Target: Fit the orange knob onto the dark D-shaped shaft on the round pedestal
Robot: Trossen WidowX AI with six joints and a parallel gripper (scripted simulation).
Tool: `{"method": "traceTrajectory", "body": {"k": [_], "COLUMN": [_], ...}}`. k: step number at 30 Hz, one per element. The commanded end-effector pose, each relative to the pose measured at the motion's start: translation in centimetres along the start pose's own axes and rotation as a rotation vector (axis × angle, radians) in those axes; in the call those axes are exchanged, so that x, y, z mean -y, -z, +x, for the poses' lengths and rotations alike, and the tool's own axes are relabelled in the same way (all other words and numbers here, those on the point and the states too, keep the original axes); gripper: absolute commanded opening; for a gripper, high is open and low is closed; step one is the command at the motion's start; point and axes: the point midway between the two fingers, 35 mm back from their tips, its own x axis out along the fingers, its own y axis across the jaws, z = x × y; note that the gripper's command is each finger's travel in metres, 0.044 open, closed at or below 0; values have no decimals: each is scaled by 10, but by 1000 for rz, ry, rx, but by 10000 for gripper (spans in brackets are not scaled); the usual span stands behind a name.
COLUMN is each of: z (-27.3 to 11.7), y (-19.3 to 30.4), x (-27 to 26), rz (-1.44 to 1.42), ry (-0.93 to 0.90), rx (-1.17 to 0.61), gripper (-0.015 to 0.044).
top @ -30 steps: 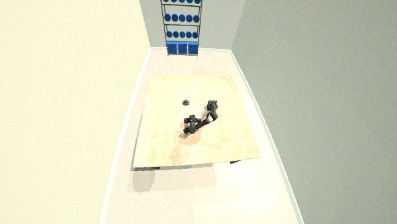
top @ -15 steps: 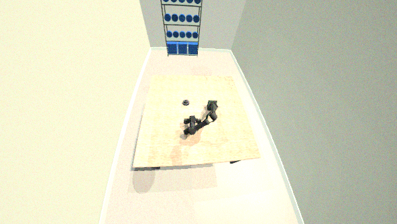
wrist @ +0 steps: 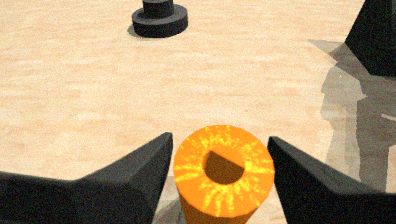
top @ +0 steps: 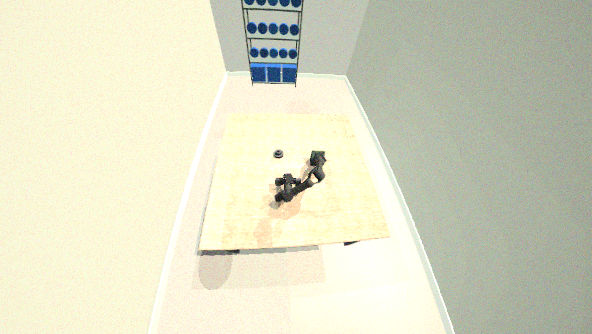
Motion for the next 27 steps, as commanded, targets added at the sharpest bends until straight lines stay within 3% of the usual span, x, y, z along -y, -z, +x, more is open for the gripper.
{"method": "traceTrajectory", "body": {"k": [1, 3, 10, 17, 22, 27], "z": [0, 0, 0, -2, -33, -34], "y": [-1, -1, -1, -4, -69, -72], "x": [0, 0, 0, 0, 1, 2], "rz": [-1, -1, -1, -2, -37, -38], "ry": [-1, -1, -1, -3, -39, -40], "rx": [4, 4, 4, 3, -4, -4], "gripper": [260, 260, 440, 440, 440, 440]}}
